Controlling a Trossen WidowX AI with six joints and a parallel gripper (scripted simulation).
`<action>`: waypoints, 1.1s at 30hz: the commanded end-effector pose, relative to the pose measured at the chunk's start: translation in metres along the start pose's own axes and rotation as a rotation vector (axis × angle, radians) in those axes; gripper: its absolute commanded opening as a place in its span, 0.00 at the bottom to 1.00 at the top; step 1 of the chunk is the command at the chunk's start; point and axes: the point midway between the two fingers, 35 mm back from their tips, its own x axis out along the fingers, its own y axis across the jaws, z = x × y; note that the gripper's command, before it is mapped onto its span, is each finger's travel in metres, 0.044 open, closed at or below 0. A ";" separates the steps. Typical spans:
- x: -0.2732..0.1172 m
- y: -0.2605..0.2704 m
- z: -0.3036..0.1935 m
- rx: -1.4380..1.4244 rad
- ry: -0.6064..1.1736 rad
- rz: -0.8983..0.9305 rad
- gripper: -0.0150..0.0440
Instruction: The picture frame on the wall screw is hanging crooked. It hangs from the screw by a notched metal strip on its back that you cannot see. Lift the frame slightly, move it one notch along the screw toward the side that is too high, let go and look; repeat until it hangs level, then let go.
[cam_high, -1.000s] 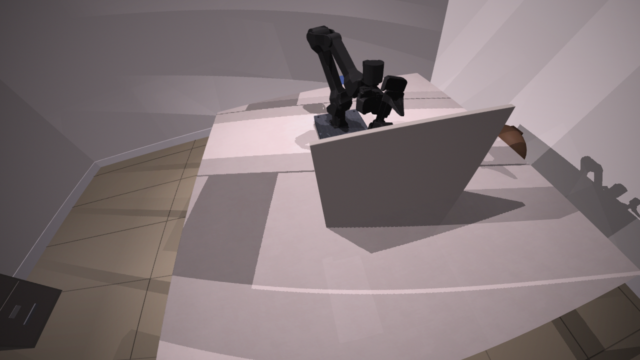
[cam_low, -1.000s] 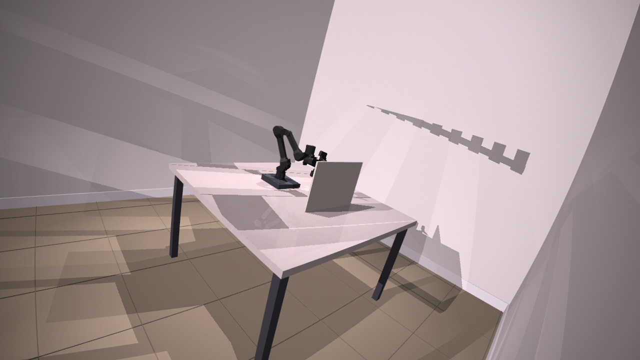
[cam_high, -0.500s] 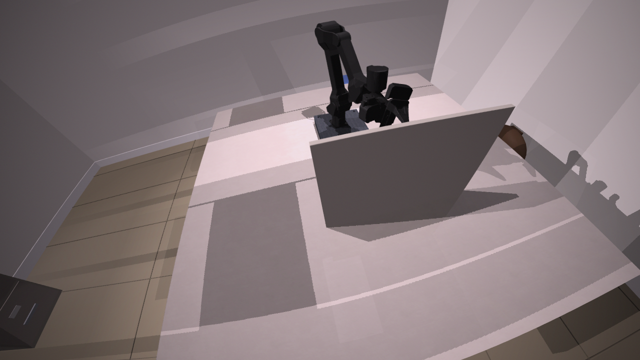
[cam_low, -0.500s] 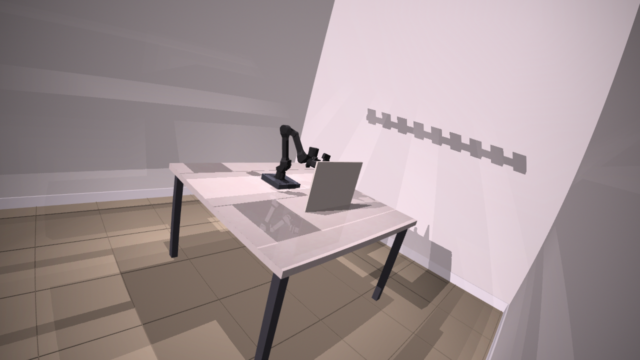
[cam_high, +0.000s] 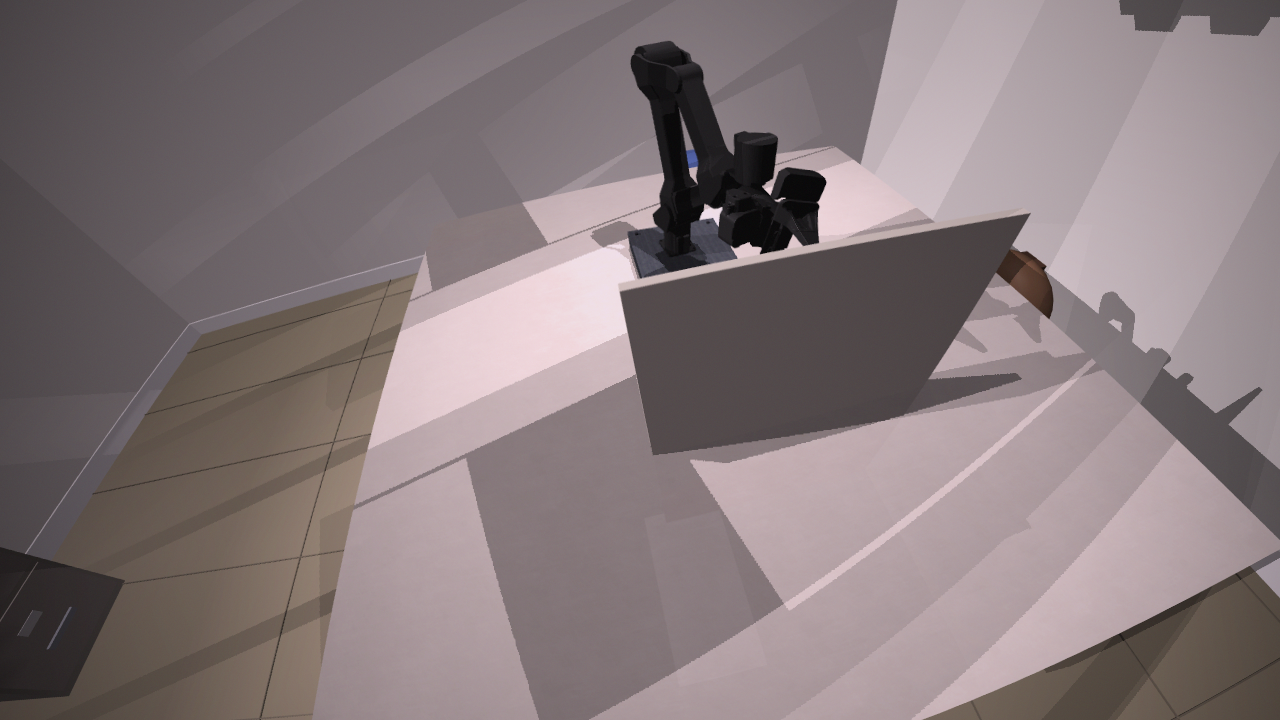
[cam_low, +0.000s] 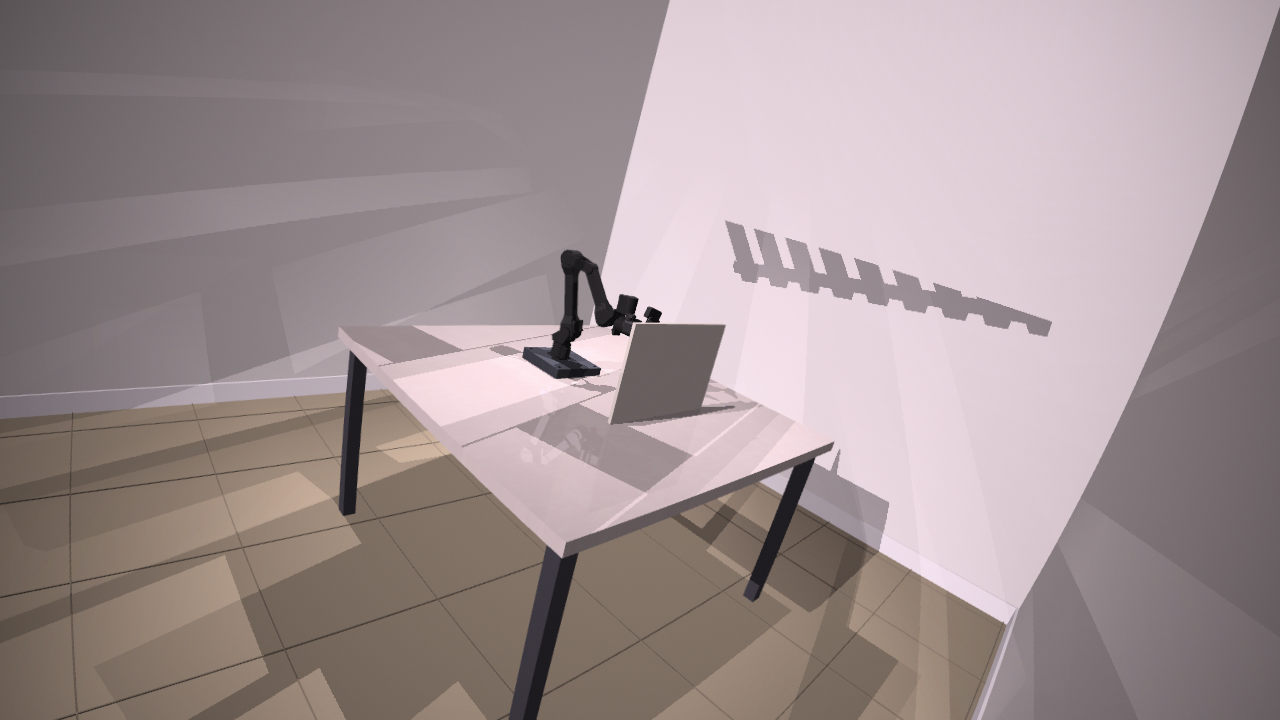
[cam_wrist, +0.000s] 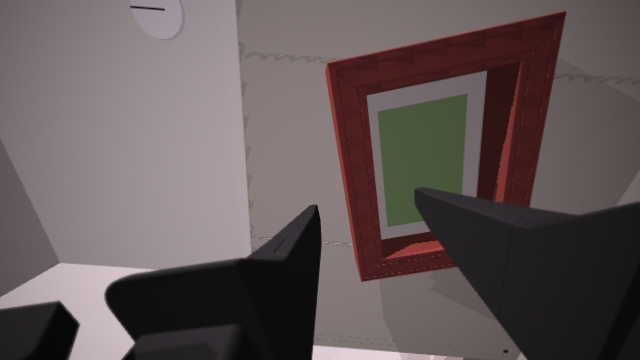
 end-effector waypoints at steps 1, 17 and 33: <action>0.006 -0.002 -0.001 0.002 0.004 -0.005 0.69; 0.031 -0.001 -0.001 0.002 0.004 -0.003 0.69; 0.039 -0.002 -0.001 0.002 0.004 -0.003 0.69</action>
